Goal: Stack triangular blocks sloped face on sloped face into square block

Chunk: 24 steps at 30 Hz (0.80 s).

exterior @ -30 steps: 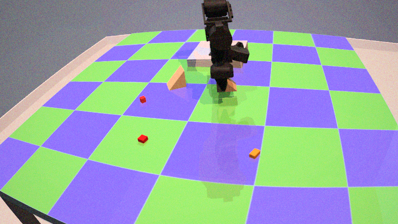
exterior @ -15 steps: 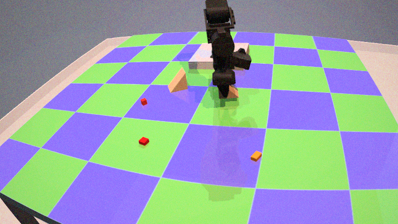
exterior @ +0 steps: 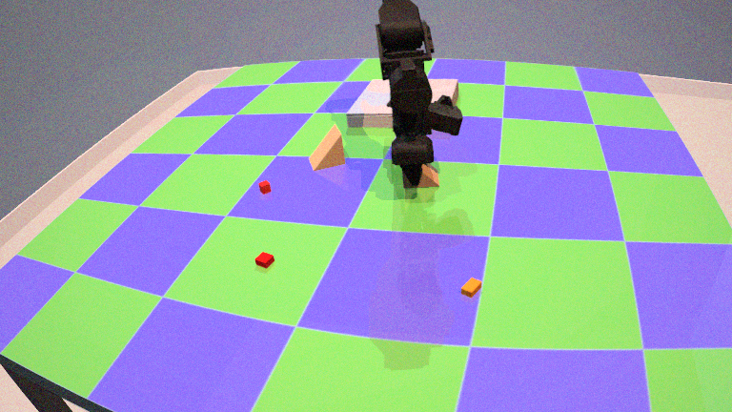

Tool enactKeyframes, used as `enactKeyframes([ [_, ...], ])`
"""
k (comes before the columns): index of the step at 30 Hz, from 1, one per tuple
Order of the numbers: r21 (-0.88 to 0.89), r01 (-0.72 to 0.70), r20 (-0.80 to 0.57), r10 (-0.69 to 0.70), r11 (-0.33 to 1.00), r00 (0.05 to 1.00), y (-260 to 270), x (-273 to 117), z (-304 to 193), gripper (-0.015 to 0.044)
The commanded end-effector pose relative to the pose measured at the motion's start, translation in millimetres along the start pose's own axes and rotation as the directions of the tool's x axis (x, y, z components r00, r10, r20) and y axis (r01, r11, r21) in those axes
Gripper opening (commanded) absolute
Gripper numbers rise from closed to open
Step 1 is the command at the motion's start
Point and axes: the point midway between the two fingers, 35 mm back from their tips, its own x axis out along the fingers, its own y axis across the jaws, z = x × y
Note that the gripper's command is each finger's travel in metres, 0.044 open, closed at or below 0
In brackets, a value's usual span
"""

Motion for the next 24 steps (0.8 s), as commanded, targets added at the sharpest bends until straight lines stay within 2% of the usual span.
enactKeyframes([
  [1, 0.0, 0.001, 0.0, -0.001, 1.0, 1.0, 0, 0, 0, 0.0131],
  [13, 0.0, 0.001, 0.0, -0.001, 1.0, 1.0, 0, 0, 0, 0.044],
  [20, 0.0, 0.001, 0.0, -0.001, 1.0, 1.0, -1, -3, 0, 0.044],
  [24, 0.0, 0.001, 0.0, -0.001, 1.0, 1.0, -1, -49, 0, 0.044],
])
